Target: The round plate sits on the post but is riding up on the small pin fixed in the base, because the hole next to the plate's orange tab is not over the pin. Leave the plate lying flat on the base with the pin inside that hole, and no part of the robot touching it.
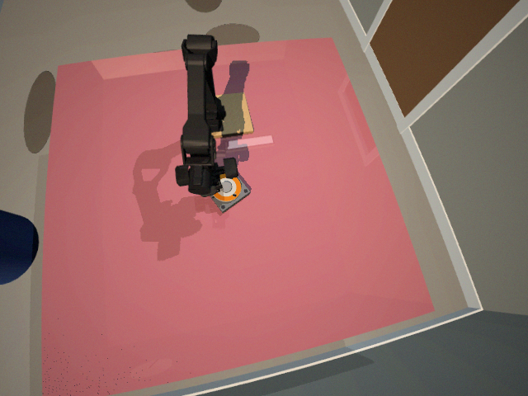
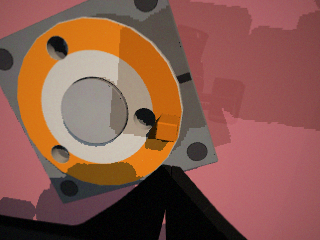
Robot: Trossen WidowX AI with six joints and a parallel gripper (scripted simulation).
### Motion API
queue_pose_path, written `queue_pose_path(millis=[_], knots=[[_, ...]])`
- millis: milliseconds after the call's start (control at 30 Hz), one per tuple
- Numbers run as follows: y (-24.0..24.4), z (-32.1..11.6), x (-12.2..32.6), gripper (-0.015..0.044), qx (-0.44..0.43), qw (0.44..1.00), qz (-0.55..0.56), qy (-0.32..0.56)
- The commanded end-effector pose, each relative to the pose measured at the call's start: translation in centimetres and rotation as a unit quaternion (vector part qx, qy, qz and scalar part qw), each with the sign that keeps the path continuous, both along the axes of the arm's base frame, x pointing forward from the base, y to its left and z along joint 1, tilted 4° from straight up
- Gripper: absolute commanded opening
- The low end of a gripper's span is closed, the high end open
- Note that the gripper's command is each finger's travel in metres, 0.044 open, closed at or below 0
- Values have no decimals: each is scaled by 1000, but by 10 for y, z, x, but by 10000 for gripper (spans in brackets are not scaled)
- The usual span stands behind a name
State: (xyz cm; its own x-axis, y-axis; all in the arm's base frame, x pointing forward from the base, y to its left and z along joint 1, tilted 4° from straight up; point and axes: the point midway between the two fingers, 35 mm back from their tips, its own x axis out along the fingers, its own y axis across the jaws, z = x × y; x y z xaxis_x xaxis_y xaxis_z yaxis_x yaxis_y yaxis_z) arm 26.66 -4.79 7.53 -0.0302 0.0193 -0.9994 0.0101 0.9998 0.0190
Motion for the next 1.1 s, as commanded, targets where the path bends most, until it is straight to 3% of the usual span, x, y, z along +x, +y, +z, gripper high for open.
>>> queue_pose_path(millis=[0,1067], knots=[[1,-21,-4,0,0,1000,2,9],[-3,-25,19,0,0,1000,2,8]])
